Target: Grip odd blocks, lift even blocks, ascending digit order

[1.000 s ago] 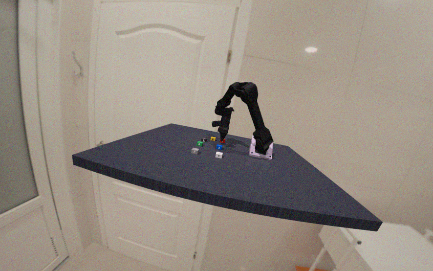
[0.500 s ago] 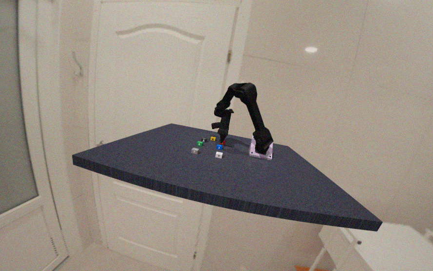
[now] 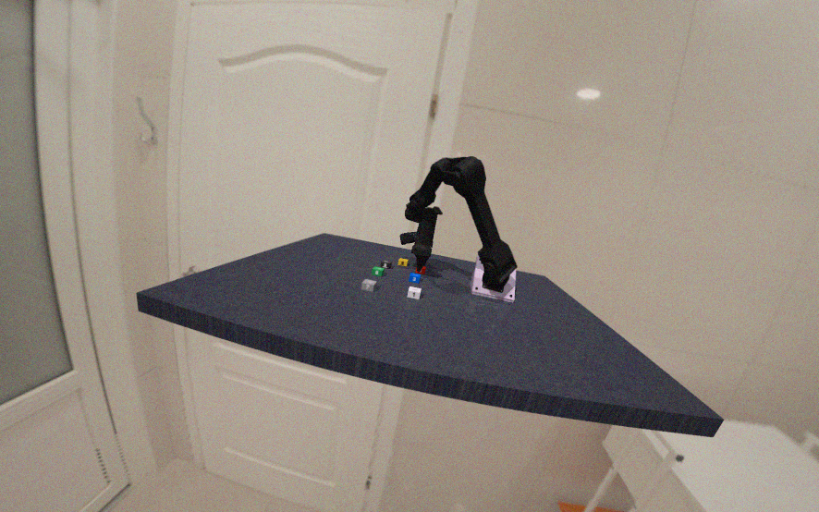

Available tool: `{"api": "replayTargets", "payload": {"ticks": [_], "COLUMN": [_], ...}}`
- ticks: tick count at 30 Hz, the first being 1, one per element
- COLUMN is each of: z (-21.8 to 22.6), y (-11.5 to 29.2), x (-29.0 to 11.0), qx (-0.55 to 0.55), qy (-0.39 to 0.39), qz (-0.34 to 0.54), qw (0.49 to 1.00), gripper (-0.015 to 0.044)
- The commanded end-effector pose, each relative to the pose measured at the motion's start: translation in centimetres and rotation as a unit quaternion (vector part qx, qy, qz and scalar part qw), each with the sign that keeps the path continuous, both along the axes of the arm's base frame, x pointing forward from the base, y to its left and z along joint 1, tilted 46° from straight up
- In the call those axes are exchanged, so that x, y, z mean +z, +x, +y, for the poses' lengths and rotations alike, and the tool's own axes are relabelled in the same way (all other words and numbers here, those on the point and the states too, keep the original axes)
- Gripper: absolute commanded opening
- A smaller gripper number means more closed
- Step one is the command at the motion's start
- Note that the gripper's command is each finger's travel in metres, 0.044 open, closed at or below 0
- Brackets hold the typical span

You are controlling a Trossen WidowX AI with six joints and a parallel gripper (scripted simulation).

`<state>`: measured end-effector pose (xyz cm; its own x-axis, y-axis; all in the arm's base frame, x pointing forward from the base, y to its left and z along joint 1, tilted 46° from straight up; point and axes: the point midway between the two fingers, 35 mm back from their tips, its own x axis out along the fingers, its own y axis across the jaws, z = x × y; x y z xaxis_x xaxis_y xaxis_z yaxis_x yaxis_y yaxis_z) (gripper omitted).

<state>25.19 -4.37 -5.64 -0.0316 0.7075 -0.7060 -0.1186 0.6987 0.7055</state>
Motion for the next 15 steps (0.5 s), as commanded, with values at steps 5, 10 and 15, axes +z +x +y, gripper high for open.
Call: {"api": "replayTargets", "payload": {"ticks": [5, 10, 15], "z": [0.1, -1.7, -2.6], "y": [0.1, 0.2, 0.2], "x": [0.0, 1.7, 2.5], "qx": [-0.003, -0.003, -0.003], "qy": [0.002, 0.002, 0.002], "qz": [0.000, 0.000, 0.000], "qw": [1.000, 1.000, 1.000], "gripper": [0.0400, 0.0400, 0.0400]}}
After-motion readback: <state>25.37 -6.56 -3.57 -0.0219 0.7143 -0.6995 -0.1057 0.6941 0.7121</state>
